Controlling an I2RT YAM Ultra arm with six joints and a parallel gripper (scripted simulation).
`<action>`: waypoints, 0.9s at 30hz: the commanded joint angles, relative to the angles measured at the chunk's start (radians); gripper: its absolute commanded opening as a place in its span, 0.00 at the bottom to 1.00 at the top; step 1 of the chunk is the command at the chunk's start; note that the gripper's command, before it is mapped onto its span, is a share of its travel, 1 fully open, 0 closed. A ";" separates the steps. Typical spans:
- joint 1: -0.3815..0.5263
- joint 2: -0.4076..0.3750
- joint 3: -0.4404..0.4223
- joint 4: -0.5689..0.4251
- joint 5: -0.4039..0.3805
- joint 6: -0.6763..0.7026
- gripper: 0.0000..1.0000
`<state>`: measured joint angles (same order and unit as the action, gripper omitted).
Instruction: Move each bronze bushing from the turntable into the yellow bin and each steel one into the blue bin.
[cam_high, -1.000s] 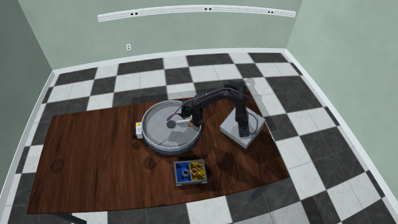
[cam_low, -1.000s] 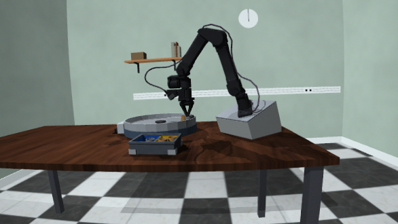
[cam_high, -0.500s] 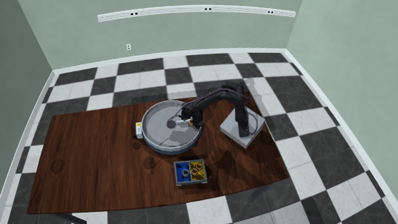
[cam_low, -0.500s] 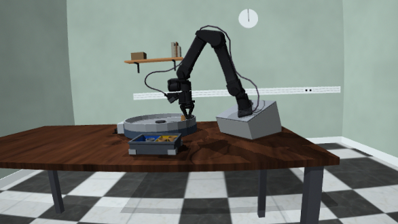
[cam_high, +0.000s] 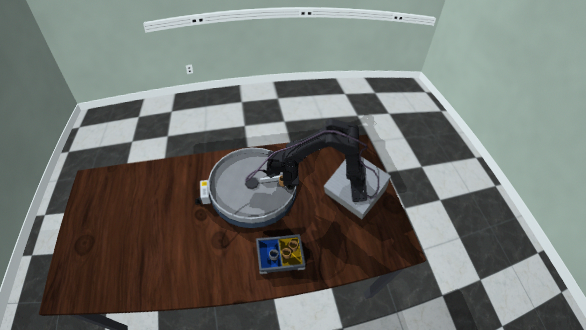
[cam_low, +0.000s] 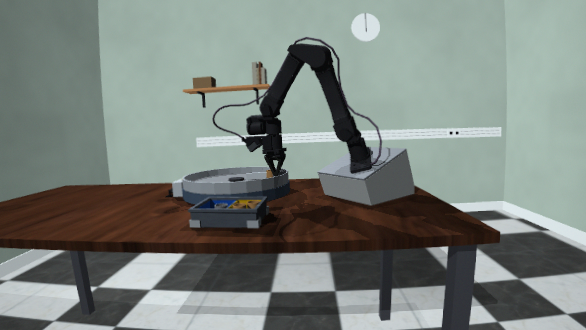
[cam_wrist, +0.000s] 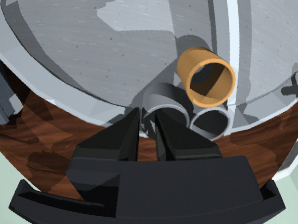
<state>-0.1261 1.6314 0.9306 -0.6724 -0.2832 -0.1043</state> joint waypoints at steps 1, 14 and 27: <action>-0.004 -0.013 0.003 0.019 0.002 0.006 0.14; -0.004 -0.013 0.003 0.019 0.002 0.006 0.14; -0.011 -0.014 0.003 0.018 0.009 0.002 0.00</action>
<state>-0.1242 1.6306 0.9310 -0.6754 -0.2970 -0.1024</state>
